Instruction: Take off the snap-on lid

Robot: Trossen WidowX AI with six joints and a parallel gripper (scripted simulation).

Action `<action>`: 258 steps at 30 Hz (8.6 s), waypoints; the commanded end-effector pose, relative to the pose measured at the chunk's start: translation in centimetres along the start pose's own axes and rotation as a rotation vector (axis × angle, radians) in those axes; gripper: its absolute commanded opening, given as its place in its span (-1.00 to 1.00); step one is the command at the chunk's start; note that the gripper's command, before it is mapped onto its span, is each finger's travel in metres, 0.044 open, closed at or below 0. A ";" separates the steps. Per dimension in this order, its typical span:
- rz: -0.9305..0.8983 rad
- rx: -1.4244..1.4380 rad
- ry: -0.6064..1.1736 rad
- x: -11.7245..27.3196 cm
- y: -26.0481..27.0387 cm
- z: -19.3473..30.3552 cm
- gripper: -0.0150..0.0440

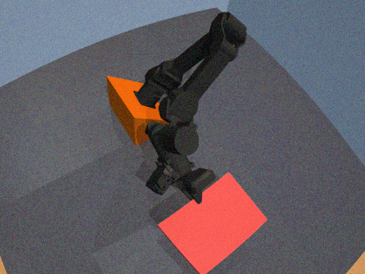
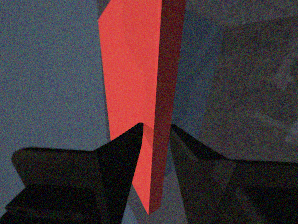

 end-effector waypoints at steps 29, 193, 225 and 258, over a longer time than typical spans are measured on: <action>0.000 -0.001 -0.001 -0.3 0.2 0.0 -0.49; -0.003 0.000 -0.007 7.2 11.3 5.1 -0.49; -0.002 -0.004 -0.005 7.4 11.0 11.4 -0.49; -0.002 -0.007 -0.004 7.7 10.8 18.0 -0.49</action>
Point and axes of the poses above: the point midway between the two fingers, 35 mm back from their tips, its own x axis back along the fingers, its own y axis across the jaws, z = x × y, the point moved 2 cm from there along x, back along the fingers
